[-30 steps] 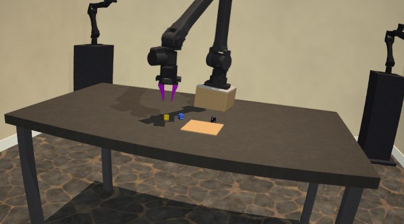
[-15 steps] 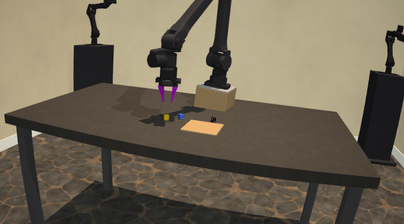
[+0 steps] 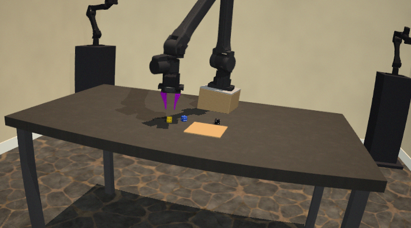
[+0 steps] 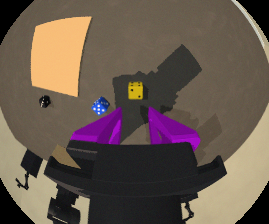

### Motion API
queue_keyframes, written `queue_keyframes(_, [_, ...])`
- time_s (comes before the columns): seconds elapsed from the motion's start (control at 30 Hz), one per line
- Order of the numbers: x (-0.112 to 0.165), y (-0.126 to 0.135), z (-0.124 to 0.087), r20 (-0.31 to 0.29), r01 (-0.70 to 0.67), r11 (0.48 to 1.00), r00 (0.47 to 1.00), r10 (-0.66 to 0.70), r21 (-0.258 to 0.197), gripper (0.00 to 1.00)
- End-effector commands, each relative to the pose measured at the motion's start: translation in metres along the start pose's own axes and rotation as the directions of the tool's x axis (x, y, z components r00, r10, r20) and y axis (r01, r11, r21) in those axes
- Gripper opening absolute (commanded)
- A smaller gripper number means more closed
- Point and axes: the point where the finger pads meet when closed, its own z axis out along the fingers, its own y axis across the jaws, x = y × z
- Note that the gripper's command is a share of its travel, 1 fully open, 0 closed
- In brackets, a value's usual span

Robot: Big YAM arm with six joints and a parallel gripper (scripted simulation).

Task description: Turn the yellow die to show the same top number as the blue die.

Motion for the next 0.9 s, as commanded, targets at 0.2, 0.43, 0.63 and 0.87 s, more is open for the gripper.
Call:
queue_keyframes(0.2, [-0.011, -0.006, 0.000, 0.040, -0.001, 1.000, 0.999, 0.000, 0.029, 0.34])
queue_keyframes(0.43, [-0.005, -0.001, 0.019, 0.015, 0.000, 1.000, 1.000, 0.000, 0.007, 0.34])
queue_keyframes(0.63, [-0.009, -0.004, 0.022, 0.023, 0.000, 1.000, 1.000, 0.000, 0.014, 0.34])
queue_keyframes(0.87, [-0.010, -0.005, 0.019, 0.032, 0.000, 1.000, 0.999, -0.001, 0.021, 0.34])
